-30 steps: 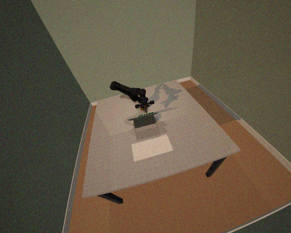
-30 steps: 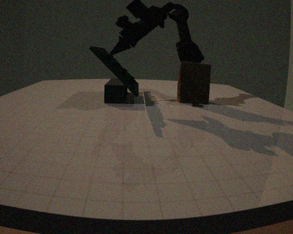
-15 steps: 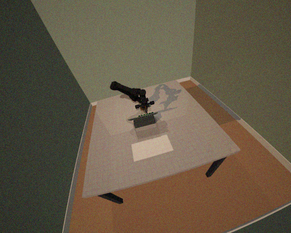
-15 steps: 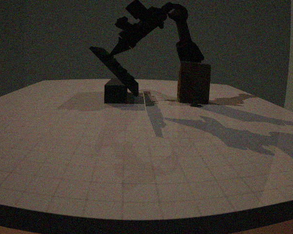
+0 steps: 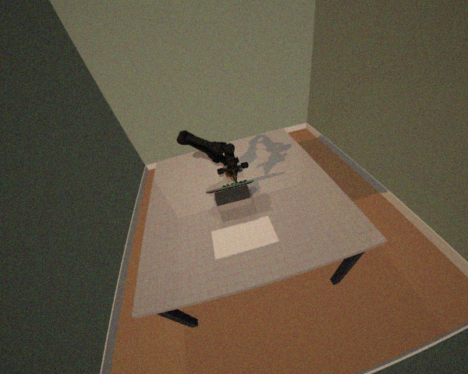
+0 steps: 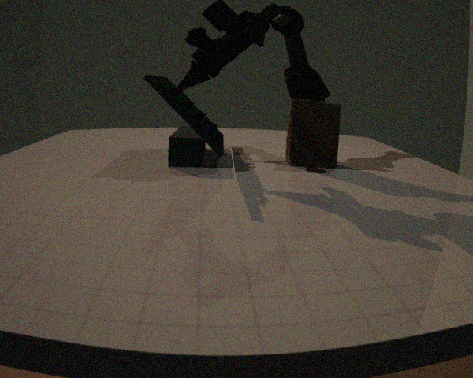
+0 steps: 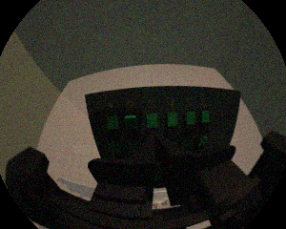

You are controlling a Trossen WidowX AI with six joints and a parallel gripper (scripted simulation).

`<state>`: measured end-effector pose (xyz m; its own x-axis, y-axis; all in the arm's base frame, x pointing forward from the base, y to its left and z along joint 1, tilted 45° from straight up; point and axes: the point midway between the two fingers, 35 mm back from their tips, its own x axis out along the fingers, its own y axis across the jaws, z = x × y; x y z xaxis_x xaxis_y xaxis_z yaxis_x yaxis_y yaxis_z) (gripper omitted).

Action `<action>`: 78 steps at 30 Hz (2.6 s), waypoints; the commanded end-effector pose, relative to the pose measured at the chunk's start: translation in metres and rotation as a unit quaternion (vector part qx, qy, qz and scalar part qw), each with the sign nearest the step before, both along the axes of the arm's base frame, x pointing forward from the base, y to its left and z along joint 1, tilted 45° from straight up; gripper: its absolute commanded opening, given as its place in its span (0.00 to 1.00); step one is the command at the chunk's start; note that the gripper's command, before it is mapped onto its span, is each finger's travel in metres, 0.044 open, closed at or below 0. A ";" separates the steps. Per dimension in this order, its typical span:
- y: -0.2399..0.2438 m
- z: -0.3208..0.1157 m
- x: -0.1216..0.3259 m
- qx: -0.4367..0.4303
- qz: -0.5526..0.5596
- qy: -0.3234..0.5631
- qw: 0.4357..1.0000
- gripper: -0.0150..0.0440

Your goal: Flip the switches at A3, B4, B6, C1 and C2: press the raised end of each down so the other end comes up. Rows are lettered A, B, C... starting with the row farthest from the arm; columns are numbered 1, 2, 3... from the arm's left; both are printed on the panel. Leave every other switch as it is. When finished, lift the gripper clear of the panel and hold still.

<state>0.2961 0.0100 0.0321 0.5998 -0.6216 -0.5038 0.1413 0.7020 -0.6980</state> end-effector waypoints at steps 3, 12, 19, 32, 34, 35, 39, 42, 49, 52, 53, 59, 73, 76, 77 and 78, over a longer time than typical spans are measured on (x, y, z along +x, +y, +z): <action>0.000 -0.001 0.001 0.001 0.002 0.002 1.000 0.25; -0.001 -0.002 0.001 0.001 0.002 0.002 1.000 0.25; -0.002 -0.002 0.002 0.001 0.002 0.002 1.000 0.25; -0.003 -0.003 0.003 0.001 0.002 0.002 1.000 0.25; -0.003 -0.003 0.003 0.001 0.002 0.002 1.000 0.25; -0.003 -0.003 0.003 0.001 0.002 0.002 1.000 0.25; 0.007 0.002 -0.004 0.004 -0.002 0.005 1.000 0.25; 0.026 0.015 -0.019 0.007 -0.005 0.012 1.000 0.25; 0.039 0.030 -0.034 0.003 -0.007 0.013 1.000 0.25; 0.039 0.030 -0.034 0.003 -0.007 0.013 1.000 0.25; 0.039 0.030 -0.034 0.003 -0.007 0.013 1.000 0.25; 0.017 0.038 -0.051 0.003 -0.007 0.013 1.000 0.25; -0.010 0.021 -0.034 0.004 -0.016 0.022 1.000 0.25; -0.010 0.021 -0.034 0.004 -0.016 0.022 1.000 0.25; -0.010 0.021 -0.033 0.004 -0.016 0.022 1.000 0.25; -0.012 0.020 -0.032 0.004 -0.016 0.022 1.000 0.25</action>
<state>0.2622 0.0019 0.0554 0.5609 -0.6365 -0.5294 0.1405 0.7033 -0.6968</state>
